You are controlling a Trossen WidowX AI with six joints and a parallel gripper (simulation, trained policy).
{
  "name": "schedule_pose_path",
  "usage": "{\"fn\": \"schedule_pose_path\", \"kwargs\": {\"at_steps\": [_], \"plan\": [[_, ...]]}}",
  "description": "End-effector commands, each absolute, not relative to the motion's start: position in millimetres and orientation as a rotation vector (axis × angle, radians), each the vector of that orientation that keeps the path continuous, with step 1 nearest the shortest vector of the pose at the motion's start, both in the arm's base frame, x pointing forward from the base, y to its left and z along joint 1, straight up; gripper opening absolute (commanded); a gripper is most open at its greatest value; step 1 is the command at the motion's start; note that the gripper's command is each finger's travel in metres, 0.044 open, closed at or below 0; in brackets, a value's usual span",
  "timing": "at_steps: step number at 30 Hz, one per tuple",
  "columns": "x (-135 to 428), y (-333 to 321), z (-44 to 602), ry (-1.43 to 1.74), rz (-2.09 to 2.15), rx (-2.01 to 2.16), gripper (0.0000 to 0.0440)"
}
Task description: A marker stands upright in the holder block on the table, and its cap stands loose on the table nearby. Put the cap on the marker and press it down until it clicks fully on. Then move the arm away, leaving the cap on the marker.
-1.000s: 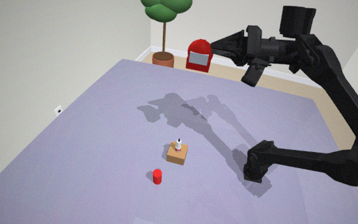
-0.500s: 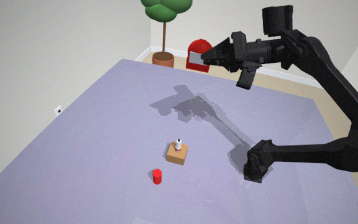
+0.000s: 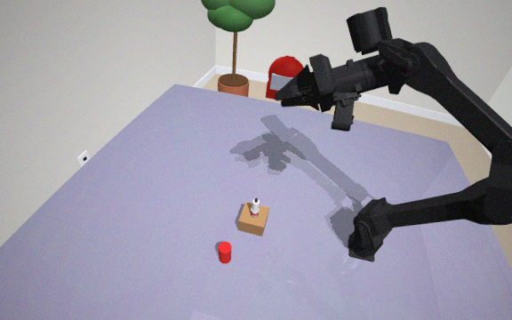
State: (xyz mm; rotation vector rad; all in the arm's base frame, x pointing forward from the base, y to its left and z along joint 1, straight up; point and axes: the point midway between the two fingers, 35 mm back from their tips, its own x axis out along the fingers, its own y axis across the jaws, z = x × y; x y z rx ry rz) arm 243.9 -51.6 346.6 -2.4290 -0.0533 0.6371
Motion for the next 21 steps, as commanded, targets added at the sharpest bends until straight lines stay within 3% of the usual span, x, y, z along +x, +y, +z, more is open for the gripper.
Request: {"fn": "schedule_pose_path", "kwargs": {"at_steps": [1,21], "plan": [[247,-52,343,-0.055,0.678,-2.42,0.0316],[269,-49,305,-0.061,0.951,-2.302,0.0316]]}}
